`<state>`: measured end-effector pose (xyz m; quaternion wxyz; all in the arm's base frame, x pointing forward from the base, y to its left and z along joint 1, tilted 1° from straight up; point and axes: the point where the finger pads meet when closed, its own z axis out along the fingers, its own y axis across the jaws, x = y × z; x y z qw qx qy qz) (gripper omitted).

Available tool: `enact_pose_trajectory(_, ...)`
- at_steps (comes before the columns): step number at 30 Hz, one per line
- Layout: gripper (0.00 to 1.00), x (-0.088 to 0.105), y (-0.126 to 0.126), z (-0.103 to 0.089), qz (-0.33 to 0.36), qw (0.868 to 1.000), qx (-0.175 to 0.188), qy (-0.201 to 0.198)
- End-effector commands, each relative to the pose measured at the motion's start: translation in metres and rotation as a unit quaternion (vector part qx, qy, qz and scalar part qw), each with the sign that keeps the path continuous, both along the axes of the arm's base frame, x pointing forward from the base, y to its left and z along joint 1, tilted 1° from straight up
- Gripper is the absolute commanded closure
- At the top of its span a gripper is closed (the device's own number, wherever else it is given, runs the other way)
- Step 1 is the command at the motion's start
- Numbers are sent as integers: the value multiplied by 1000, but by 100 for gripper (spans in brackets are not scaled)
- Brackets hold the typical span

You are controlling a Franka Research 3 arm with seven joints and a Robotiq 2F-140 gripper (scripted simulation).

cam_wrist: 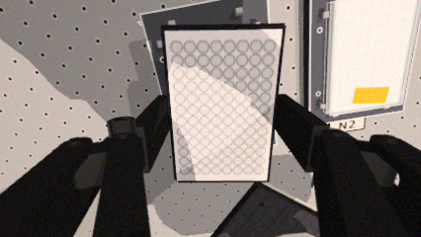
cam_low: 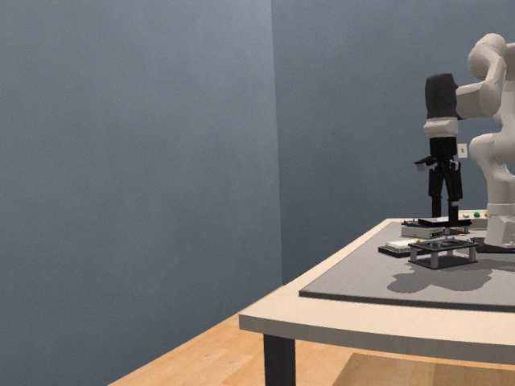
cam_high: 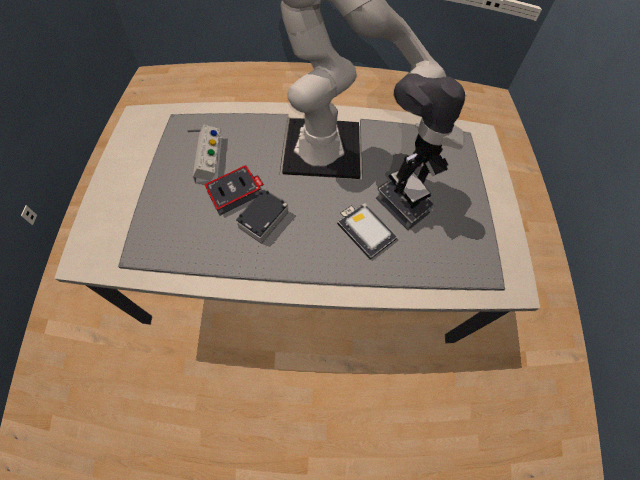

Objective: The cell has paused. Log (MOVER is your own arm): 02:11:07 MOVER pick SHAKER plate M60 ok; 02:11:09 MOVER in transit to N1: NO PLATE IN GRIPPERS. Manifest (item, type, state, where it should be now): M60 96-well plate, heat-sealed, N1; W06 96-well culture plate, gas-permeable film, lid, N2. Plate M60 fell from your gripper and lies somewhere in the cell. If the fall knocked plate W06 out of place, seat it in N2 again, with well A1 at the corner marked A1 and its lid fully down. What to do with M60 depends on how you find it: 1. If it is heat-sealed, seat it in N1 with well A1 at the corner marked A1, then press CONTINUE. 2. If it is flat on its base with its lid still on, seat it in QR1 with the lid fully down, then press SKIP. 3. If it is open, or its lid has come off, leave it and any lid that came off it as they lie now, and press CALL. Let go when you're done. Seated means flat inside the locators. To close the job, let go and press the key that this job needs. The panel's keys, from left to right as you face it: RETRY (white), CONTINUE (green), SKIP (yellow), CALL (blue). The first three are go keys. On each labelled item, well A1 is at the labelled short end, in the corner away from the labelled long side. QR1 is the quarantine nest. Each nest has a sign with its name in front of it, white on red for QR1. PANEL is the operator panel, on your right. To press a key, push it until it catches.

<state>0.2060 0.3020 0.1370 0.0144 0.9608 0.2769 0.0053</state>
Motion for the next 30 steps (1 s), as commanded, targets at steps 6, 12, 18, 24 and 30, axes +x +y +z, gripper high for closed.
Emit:
enact_pose_trajectory(6,90,4,4,-18,78,997,11,4)
enact_pose_trajectory(12,90,5,4,-30,78,997,11,4)
enact_pose_trajectory(18,90,5,4,-34,78,997,11,4)
enact_pose_trajectory(24,90,5,4,-37,78,997,11,4)
enact_pose_trajectory(30,90,5,4,-37,78,997,11,4)
